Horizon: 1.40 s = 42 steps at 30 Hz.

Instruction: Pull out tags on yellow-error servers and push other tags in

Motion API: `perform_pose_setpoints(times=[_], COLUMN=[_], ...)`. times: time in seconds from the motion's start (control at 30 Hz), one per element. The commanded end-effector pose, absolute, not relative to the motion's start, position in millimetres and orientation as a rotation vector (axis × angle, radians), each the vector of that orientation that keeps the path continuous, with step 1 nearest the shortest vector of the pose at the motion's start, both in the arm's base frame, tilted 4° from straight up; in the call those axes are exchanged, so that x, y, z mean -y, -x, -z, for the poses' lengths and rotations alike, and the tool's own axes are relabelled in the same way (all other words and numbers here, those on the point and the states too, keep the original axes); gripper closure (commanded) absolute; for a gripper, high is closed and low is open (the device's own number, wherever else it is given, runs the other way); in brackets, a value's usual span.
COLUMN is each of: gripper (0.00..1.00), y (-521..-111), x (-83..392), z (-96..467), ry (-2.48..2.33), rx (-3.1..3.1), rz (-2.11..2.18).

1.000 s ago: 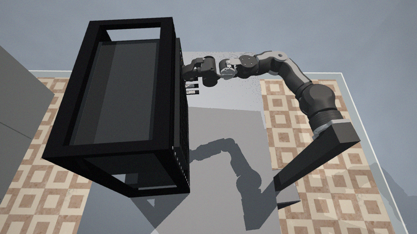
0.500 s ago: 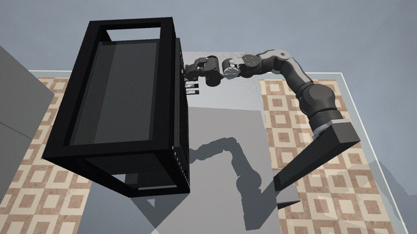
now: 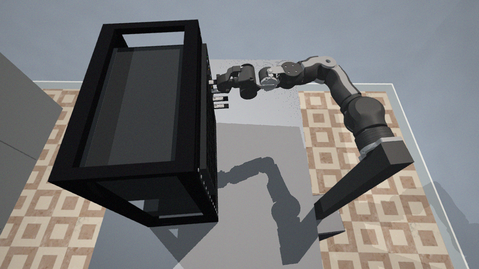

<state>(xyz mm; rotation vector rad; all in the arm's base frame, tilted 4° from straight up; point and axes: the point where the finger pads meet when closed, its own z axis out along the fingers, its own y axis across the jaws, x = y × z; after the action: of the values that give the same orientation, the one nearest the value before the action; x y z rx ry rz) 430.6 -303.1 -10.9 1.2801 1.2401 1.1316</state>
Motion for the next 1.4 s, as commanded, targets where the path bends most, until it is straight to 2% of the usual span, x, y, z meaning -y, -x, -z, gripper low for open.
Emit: perform_pose_setpoints(times=[0.0, 1.37], gripper=[1.0, 1.0], y=[-431, -404], x=[303, 301], z=[7, 4], ry=[-1.269, -1.265], rx=[-1.23, -1.224], rz=[-1.141, -1.141])
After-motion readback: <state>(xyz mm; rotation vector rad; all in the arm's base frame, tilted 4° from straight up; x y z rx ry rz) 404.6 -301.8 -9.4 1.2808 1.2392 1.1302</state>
